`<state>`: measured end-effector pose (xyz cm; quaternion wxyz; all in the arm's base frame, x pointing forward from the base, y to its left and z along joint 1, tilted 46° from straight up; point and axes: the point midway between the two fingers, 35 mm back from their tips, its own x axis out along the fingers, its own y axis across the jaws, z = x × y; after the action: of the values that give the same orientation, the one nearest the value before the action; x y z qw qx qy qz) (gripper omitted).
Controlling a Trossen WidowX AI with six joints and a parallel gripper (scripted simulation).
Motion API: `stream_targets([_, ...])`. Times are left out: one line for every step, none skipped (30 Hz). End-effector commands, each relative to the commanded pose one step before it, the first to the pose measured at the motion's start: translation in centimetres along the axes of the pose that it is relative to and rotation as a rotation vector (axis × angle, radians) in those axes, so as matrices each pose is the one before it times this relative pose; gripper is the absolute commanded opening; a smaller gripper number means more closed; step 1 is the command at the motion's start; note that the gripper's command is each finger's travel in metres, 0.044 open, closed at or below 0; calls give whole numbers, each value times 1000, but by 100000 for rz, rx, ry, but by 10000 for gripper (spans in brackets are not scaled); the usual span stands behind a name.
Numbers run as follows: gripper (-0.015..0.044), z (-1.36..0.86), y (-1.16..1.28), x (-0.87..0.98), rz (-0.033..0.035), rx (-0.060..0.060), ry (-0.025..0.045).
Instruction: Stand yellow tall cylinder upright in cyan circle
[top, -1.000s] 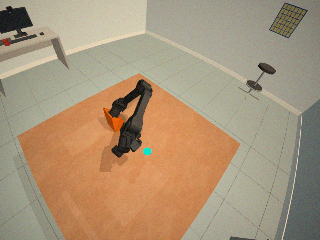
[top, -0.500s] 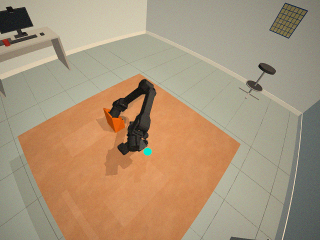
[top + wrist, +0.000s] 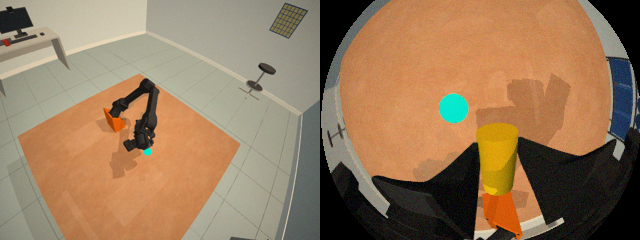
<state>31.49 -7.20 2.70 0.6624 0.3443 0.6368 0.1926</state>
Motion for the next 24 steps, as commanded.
stream_targets([105, 425, 1052, -414, 124, 2674, -1144])
stream_targets([105, 27, 258, -6, 88, 1012, 49])
stream_targets([105, 23, 259, -5, 89, 1012, 51])
stream_targets([105, 18, 260, -5, 91, 1011, 53])
stream_targets([105, 14, 260, -4, 92, 1011, 56])
stream_targets([105, 9, 261, -4, 93, 1011, 58])
stream_targets([105, 4, 261, -3, 94, 1011, 61])
stream_targets([105, 0, 262, -3, 95, 1011, 63])
stream_targets([105, -5, 262, -2, 96, 1010, 66])
stream_targets([105, -10, 262, -2, 97, 1010, 69])
stream_targets([105, -15, 262, -1, 97, 1010, 71])
stream_targets([105, -19, 262, -1, 98, 1010, 74])
stream_targets([105, -24, 262, 0, 99, 1010, 77])
stream_targets([105, -29, 262, 0, 99, 1010, 80])
stream_targets([105, -34, 262, 1, 100, 1009, 82])
stream_targets([105, -38, 262, 1, 100, 1009, 85])
stream_targets([105, -43, 261, 2, 101, 1009, 88])
stream_targets([105, -48, 261, 2, 101, 1009, 91])
stream_targets([105, -53, 260, 3, 101, 1009, 94])
stream_targets([105, -47, 215, 3, 84, 837, 80])
stream_targets([105, -30, 129, 2, 51, 502, 49])
stream_targets([105, -10, 43, 1, 17, 167, 17])
stream_targets([105, 2, -11, 17, -90, -29, -37])
stream_targets([105, 7, -34, 50, -270, -86, -112])
